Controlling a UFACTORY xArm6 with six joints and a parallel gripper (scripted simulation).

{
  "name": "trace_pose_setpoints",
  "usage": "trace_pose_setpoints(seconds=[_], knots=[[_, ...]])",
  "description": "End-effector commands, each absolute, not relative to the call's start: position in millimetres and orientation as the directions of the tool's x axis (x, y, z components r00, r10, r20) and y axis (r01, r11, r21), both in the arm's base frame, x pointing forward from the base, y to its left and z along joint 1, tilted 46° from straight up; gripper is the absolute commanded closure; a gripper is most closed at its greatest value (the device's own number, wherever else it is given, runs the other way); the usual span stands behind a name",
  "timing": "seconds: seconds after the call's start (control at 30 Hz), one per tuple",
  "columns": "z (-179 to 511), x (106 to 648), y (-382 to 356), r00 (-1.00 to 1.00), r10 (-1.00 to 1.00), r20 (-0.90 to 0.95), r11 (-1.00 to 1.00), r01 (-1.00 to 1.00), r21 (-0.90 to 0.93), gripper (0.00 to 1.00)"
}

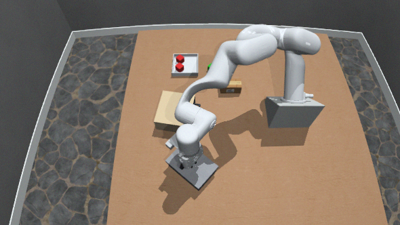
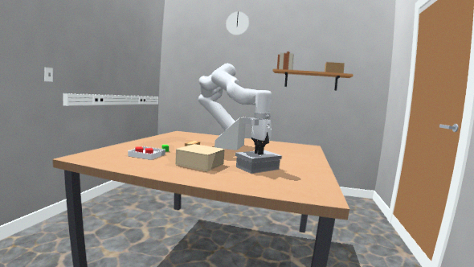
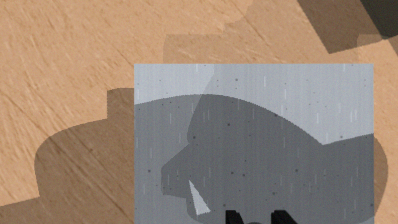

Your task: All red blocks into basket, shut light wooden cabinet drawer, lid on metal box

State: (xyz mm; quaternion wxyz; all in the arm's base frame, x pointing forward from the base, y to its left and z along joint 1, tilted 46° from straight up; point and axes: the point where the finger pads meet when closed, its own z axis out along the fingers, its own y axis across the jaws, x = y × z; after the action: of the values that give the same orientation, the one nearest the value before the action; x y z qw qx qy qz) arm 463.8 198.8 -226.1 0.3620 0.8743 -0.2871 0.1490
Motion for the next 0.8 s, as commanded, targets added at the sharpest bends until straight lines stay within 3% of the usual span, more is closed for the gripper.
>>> trace_pose_setpoints(seconds=[0.0,0.77], knots=[[-227.0,465.3,198.6,0.790,-0.394,0.470,-0.576,-0.611,0.543,1.00],[-234.8,466.0,190.6,0.790,-0.394,0.470,-0.576,-0.611,0.543,1.00]])
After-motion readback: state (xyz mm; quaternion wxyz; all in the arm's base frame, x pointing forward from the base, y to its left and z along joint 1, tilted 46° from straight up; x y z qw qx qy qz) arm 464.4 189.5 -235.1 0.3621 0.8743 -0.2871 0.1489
